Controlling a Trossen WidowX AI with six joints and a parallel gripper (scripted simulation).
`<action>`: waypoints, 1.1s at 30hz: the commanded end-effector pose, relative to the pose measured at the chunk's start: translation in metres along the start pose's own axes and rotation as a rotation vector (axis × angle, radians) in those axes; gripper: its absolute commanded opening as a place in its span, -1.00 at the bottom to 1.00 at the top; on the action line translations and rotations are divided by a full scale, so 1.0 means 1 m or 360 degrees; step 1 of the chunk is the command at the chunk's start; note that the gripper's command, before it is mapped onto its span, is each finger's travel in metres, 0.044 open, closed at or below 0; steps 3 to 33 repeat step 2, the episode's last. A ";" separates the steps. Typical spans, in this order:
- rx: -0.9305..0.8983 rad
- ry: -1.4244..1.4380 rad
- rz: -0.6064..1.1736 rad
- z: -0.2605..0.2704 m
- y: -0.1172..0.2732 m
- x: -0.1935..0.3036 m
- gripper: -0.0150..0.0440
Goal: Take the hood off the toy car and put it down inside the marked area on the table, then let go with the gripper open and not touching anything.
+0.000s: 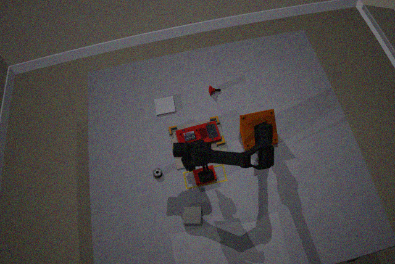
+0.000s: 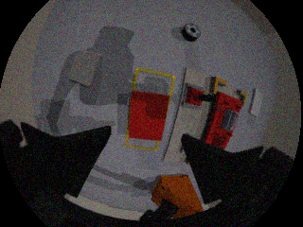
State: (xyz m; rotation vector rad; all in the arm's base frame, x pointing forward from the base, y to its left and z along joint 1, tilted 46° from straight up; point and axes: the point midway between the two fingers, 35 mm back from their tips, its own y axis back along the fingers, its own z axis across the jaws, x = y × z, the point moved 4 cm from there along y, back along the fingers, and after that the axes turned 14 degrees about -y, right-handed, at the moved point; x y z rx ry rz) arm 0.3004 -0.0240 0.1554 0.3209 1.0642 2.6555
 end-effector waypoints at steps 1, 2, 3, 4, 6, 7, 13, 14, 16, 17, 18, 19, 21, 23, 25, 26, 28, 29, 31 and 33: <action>0.0005 0.0007 0.0001 0.000 0.000 0.000 1.00; 0.0005 0.0007 0.0001 0.000 0.000 0.000 1.00; 0.0005 0.0007 0.0001 0.000 0.000 0.000 1.00; 0.0005 0.0007 0.0001 0.000 0.000 0.000 1.00; 0.0005 0.0007 0.0001 0.000 0.000 0.000 1.00; 0.0005 0.0007 0.0001 0.000 0.000 0.000 1.00; 0.0005 0.0007 0.0001 0.000 0.000 0.000 1.00; 0.0005 0.0007 0.0001 0.000 0.000 0.000 1.00; 0.0005 0.0007 0.0001 0.000 0.000 0.000 1.00; 0.0005 0.0007 0.0001 0.000 0.000 0.000 1.00; 0.0005 0.0007 0.0001 0.000 0.000 0.000 1.00; 0.0005 0.0007 0.0001 0.000 0.000 0.000 1.00; 0.0005 0.0007 0.0001 0.000 0.000 0.000 1.00; 0.0005 0.0007 0.0001 0.000 0.000 0.000 1.00; 0.0005 0.0007 0.0001 0.000 0.000 0.000 1.00; 0.0005 0.0007 0.0001 0.000 0.000 0.000 1.00; 0.0005 0.0007 0.0001 0.000 0.000 0.000 1.00; 0.0005 0.0007 0.0001 0.000 0.000 0.000 1.00; 0.0005 0.0007 0.0001 0.000 0.000 0.000 1.00; 0.0005 0.0007 0.0001 0.000 0.000 0.000 1.00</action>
